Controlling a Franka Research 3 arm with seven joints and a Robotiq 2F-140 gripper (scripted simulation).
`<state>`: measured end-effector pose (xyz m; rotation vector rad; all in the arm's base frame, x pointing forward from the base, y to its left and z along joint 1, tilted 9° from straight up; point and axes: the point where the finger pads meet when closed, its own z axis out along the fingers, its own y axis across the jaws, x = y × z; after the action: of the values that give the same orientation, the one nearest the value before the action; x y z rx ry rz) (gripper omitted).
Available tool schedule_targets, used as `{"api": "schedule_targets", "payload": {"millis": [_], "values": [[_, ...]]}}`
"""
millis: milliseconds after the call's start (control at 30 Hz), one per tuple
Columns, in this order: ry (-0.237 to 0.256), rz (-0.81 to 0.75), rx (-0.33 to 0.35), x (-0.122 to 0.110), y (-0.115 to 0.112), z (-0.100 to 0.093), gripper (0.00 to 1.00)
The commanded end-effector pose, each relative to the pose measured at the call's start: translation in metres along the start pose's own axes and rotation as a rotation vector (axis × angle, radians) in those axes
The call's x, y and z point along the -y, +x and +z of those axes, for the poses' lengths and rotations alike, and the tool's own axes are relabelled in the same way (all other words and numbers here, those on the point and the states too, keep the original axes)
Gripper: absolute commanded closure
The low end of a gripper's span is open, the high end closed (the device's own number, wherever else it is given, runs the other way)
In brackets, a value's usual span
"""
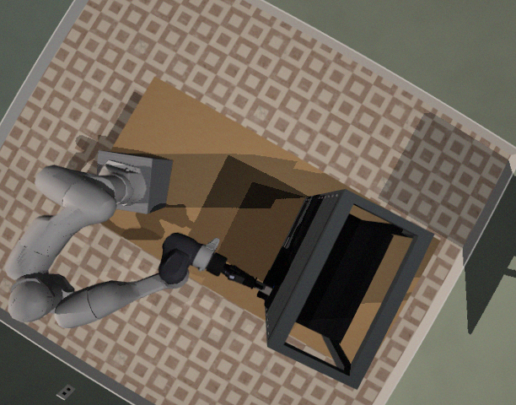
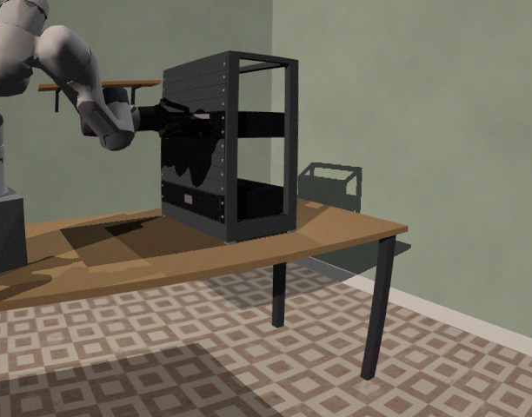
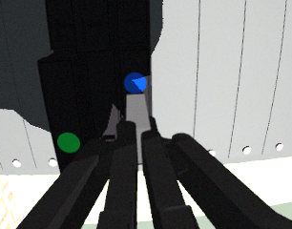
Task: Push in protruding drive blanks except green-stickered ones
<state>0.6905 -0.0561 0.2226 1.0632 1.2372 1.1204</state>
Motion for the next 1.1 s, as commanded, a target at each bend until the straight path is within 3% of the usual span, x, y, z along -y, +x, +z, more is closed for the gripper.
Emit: {"api": "schedule_targets", "payload": {"millis": [0,1067], "values": [[0.005,0.005,-0.005,0.0019,0.0028,0.0003,1.00],[0.005,0.005,-0.005,0.0020,0.0031,0.0048,1.00]]}}
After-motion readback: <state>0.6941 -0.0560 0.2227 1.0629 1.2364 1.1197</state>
